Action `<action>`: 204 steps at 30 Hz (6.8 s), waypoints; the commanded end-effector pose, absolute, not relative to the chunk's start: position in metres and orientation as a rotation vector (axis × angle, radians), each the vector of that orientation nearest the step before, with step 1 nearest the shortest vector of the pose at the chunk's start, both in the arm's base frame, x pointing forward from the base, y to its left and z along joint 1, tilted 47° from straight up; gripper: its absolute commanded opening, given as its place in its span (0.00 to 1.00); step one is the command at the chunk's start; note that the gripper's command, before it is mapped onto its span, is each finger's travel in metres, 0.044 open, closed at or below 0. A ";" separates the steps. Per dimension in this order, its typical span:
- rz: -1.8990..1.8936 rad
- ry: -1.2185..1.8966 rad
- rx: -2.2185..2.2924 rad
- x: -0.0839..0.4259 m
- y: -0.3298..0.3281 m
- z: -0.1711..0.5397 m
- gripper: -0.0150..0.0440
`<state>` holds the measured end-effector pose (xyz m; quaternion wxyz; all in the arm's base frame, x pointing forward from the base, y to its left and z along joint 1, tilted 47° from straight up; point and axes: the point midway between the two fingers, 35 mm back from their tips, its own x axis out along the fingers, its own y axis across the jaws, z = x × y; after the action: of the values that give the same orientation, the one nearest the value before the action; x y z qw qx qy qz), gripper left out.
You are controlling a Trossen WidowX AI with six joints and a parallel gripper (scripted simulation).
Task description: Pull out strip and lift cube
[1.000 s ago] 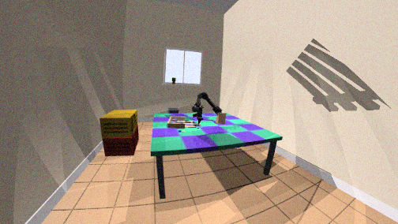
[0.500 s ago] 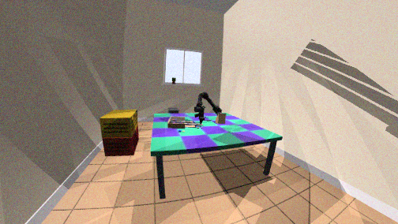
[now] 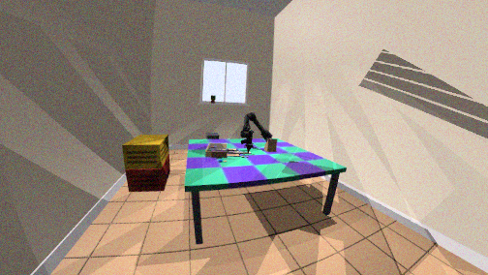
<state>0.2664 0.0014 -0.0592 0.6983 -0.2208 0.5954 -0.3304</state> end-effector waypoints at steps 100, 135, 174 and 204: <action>-0.785 1.328 -0.437 0.368 0.028 0.006 1.00; -0.786 1.324 -0.436 0.428 0.000 0.002 0.68; -0.785 1.323 -0.428 0.412 -0.007 -0.006 0.25; -0.785 1.330 -0.439 0.312 0.011 0.009 0.25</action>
<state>0.3232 0.0117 0.0096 0.6941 -0.2010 0.5953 -0.3514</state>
